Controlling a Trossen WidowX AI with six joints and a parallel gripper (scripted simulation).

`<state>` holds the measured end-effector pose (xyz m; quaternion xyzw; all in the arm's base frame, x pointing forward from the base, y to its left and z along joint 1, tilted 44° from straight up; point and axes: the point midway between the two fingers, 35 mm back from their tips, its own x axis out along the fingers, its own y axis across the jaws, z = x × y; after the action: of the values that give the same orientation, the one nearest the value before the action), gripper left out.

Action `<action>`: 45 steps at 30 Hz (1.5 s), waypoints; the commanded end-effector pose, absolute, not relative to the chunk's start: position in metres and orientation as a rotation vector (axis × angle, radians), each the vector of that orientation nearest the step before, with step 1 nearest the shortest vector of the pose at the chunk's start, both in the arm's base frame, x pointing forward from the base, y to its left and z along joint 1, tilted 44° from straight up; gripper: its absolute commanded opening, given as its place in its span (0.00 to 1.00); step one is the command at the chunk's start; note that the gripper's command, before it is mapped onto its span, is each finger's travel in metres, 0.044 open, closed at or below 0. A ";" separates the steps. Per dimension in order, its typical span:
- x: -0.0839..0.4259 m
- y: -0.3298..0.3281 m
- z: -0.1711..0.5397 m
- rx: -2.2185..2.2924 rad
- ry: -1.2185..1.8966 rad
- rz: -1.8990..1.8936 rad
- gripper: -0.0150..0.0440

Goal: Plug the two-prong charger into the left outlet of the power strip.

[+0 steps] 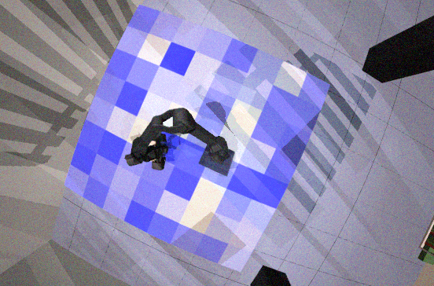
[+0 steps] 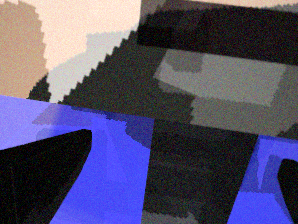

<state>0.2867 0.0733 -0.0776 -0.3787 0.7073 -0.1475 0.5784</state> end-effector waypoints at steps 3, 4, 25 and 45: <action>0.286 0.073 -0.075 -0.877 1.640 -0.349 1.00; 0.286 0.073 -0.075 -0.877 1.640 -0.349 1.00; 0.267 0.068 -0.072 -0.877 1.640 -0.348 1.00; 0.247 0.062 -0.068 -0.877 1.639 -0.348 1.00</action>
<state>0.2499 0.0619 -0.0702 -0.3808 0.7043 -0.1490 0.5803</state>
